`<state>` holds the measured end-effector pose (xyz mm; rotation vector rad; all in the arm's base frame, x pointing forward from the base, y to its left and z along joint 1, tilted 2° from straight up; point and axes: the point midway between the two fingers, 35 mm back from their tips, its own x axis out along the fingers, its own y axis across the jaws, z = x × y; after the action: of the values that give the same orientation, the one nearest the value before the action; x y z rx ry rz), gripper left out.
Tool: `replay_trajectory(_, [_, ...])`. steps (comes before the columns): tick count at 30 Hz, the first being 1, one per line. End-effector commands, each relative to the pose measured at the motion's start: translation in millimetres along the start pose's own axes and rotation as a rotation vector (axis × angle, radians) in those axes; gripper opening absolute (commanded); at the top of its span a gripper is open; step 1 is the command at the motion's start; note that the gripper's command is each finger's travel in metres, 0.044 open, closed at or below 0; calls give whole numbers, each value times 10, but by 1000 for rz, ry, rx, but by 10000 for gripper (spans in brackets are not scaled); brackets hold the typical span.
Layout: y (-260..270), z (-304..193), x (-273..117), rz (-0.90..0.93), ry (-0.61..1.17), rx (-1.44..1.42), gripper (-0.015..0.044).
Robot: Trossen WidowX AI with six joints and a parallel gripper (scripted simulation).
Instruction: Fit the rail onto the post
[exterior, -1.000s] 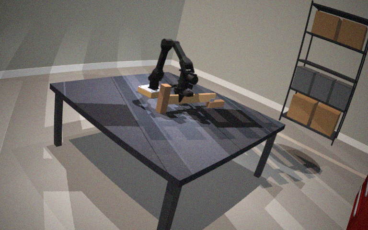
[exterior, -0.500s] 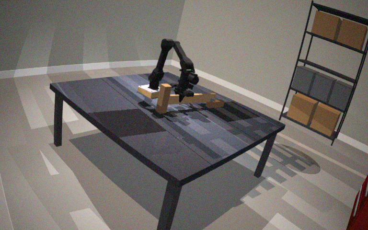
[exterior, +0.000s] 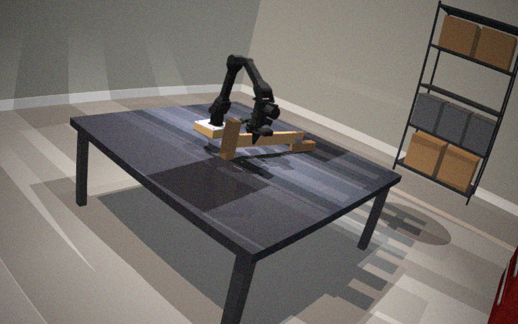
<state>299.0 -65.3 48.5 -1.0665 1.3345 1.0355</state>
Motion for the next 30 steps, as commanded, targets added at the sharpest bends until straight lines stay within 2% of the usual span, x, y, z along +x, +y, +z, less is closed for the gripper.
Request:
replay_trajectory(1, [-9,3,2,-5,-2,2,0])
replay_trajectory(30, [10,-73,-5,-5,-1,2,0])
